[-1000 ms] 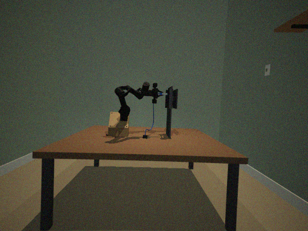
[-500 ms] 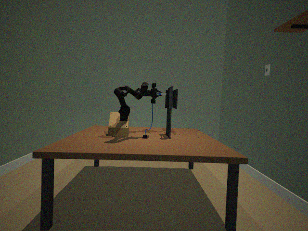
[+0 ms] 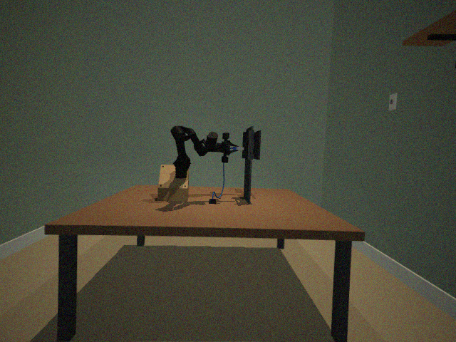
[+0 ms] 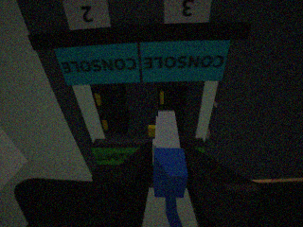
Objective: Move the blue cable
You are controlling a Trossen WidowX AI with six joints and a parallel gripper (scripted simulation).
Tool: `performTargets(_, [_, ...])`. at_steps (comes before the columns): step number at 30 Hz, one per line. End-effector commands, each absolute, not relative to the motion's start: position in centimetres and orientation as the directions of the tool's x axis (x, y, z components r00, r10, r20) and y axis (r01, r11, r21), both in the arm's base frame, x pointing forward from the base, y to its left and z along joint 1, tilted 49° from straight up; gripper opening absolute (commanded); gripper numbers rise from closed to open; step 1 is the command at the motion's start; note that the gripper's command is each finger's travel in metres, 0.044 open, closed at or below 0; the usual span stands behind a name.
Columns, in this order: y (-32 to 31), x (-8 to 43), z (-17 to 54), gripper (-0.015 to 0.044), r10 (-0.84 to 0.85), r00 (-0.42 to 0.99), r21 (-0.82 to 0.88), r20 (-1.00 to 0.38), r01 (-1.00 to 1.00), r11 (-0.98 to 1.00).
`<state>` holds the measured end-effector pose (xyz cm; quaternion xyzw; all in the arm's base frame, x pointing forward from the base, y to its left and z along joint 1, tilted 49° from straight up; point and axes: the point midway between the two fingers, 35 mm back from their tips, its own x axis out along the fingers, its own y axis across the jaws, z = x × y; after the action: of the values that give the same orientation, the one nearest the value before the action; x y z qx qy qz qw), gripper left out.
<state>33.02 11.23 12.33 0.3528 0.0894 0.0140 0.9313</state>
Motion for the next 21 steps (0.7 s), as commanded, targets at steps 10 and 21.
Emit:
performTargets(10, [9.53,32.78,11.23,0.0,0.105,0.982,0.656,-0.16,0.026,0.754])
performTargets(21, [9.37,33.42,11.47,0.0,0.135,0.976,0.655,-0.171,0.011,0.756])
